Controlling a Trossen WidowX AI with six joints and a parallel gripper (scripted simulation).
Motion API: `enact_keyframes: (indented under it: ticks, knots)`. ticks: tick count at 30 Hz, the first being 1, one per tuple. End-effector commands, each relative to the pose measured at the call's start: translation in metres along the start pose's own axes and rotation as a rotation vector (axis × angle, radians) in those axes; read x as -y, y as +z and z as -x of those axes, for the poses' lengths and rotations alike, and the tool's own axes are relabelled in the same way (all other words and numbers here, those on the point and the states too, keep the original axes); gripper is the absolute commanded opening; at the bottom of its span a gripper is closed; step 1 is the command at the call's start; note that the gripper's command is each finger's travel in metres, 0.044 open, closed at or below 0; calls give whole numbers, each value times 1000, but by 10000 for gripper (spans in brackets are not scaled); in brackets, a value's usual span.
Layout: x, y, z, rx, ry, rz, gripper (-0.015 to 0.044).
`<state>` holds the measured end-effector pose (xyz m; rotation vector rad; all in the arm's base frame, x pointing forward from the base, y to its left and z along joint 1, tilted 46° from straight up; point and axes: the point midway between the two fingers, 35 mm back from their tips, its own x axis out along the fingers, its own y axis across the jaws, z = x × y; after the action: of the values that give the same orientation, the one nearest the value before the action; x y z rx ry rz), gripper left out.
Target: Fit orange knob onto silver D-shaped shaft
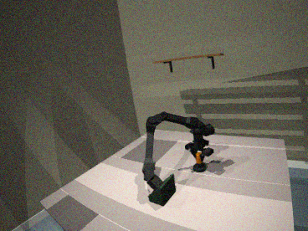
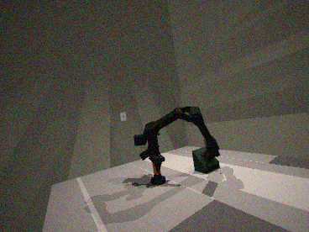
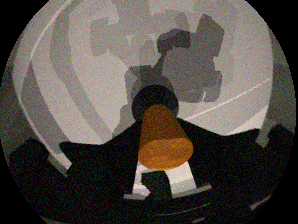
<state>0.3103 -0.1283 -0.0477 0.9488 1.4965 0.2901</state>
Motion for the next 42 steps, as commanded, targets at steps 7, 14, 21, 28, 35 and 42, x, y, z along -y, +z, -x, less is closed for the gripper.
enact_keyframes:
  ticks: [7,14,21,28,35,42]
  knots:
    - [0,0,-10,3,5,-9,0]
    - [0,-1,-8,-3,-1,0,0]
    - [0,-1,-8,-3,-1,0,184]
    - [0,-1,-8,-3,-1,0,368]
    - [0,-1,-8,-3,-1,0,440]
    - [1,4,39,-1,-5,-2,440]
